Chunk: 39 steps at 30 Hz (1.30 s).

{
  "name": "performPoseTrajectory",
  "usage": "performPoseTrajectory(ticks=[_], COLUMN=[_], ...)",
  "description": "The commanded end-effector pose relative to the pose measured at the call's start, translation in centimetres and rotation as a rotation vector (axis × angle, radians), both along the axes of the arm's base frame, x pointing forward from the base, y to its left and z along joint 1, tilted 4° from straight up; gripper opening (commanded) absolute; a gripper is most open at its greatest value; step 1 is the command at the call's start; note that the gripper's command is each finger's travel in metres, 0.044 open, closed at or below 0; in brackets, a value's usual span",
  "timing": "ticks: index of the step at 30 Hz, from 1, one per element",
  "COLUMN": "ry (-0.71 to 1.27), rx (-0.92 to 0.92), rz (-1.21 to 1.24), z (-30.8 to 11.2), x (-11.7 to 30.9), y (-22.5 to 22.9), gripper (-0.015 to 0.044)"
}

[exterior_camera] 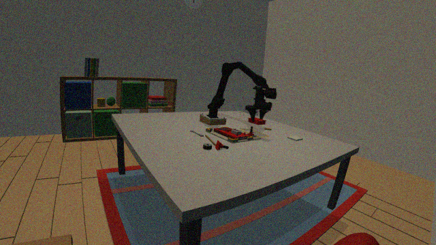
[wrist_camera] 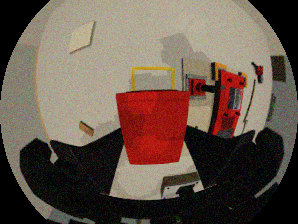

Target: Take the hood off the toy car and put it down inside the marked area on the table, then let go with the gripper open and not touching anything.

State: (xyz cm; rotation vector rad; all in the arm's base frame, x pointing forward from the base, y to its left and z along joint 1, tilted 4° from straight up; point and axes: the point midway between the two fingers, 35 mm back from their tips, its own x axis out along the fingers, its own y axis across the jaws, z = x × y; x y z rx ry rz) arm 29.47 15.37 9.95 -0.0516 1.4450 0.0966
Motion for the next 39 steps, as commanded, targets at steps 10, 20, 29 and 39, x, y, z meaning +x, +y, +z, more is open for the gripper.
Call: performPoseTrajectory(ticks=[10,20,29,39], ry=[0.007,0.007,0.007,0.007], rx=[-0.007,-0.007,-0.007,-0.007], rz=[-0.002,-0.002,-0.002,-0.002], z=[-1.4,-2.3,-3.2,-4.1], x=[0.0,0.0,0.1,0.1], y=[-0.1,-0.1,-0.1,-0.2], gripper=[0.0000,0.0000,0.0000,0.0000])
